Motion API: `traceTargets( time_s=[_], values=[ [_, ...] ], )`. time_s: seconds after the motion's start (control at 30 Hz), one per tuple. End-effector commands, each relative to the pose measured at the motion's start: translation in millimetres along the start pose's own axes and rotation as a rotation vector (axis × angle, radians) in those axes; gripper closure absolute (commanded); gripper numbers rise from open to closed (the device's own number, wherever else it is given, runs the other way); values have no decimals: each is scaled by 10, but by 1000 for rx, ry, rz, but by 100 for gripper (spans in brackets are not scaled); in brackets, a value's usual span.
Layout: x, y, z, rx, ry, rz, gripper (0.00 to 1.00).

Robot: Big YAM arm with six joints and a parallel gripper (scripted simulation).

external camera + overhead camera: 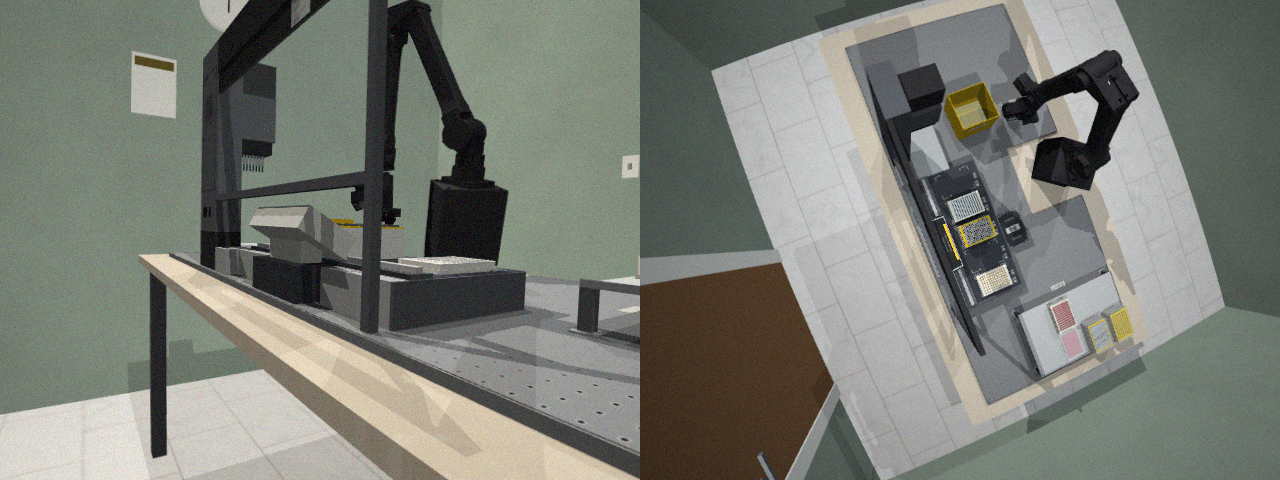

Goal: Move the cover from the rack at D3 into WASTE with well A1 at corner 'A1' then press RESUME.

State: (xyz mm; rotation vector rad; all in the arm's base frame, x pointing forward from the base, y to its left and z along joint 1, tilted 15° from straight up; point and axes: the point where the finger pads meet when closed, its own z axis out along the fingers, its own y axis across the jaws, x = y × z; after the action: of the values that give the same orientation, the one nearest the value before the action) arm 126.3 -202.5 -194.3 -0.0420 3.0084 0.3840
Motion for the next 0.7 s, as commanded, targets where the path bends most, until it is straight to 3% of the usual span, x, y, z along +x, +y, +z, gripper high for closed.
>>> traceTargets(
  time_s=[0.0, 0.67],
  values=[
    [-14, -235, 2, 25, -2, -5, 100],
    [-19, -311, -1, 30, -4, -6, 100]
  ],
)
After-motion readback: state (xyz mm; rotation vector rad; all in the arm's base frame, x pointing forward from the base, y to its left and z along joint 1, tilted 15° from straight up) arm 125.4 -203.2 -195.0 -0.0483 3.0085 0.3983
